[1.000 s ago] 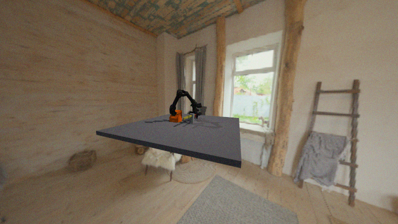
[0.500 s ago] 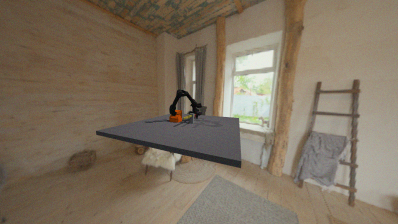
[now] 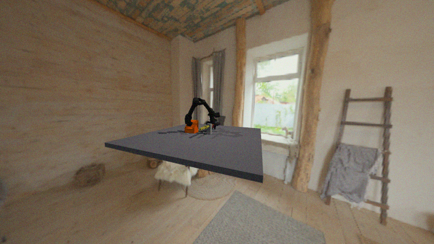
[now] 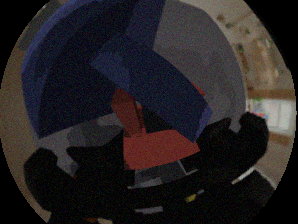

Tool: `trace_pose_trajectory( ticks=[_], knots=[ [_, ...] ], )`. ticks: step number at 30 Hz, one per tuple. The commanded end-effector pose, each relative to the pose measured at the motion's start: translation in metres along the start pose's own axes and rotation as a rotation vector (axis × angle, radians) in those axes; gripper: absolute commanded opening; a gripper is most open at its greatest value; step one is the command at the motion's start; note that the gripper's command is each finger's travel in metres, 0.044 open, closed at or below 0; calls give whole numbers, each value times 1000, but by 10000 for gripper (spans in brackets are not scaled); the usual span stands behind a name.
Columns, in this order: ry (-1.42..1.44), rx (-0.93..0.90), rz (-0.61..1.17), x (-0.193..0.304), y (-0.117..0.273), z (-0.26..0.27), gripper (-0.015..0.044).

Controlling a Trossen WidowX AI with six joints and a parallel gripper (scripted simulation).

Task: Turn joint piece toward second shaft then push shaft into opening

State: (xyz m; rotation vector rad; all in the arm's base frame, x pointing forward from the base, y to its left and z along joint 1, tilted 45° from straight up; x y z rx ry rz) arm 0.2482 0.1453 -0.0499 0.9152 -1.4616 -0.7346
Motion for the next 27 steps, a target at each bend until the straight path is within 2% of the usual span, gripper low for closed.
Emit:
trace_pose_trajectory(
  ticks=[1, 24, 25, 27],
  knots=[
    [4, 1, 1, 0, 0, 0, 182],
    [4, 1, 1, 0, 0, 0, 182],
    [0, 0, 0, 0, 0, 0, 156],
    [0, 0, 0, 0, 0, 0, 147]
  ],
)
Point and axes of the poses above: the point midway between the two fingers, 35 mm back from their tips, its own y axis back along the fingers, its own z axis across the jaws, x = y × z, the point moved 9 cm from there along y, back along the fingers, and after that the axes turned 8 degrees about y, right-handed, at the moved point
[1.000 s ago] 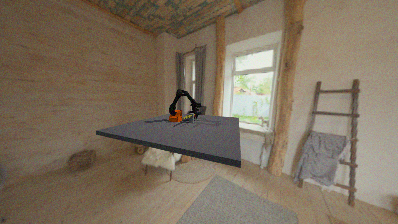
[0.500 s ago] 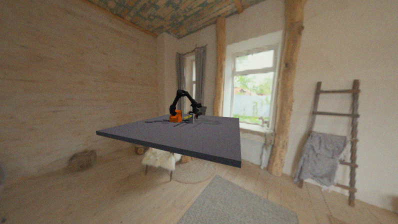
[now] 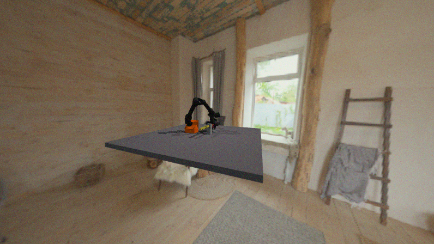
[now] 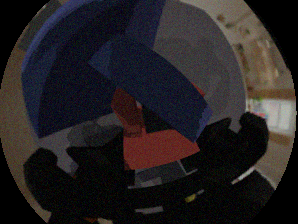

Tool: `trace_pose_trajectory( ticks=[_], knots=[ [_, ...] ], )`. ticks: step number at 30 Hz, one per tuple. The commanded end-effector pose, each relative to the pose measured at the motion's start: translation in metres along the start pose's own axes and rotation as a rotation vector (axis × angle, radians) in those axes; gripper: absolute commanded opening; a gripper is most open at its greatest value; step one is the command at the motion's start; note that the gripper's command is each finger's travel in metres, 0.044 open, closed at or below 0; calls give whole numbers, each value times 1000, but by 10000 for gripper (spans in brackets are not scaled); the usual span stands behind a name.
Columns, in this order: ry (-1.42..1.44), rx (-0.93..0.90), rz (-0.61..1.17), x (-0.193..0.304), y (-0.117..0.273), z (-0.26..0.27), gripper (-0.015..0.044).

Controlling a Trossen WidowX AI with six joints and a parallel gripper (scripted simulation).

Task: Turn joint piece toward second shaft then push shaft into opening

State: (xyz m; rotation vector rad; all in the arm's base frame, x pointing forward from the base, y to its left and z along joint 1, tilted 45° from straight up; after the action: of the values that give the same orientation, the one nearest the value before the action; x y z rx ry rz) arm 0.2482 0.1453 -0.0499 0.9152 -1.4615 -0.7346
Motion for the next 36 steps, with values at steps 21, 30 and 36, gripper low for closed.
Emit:
trace_pose_trajectory(
  ticks=[21, 30, 36],
  knots=[
    [20, -16, 71, -5, 3, -2, 0],
    [62, -42, 220, -15, 8, -4, 0],
    [80, -72, 300, -20, 11, -7, 0]
  ],
)
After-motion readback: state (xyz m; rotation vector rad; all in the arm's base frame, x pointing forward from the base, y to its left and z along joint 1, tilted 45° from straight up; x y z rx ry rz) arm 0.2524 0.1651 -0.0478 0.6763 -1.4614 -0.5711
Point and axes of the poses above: the point midway between the two fingers, 35 mm back from their tips, its own y axis back along the fingers, its own z axis across the jaws, x = y × z, the point moved 9 cm from there along y, back along the fingers, and after that the axes turned 8 degrees about y, right-handed, at the moved point
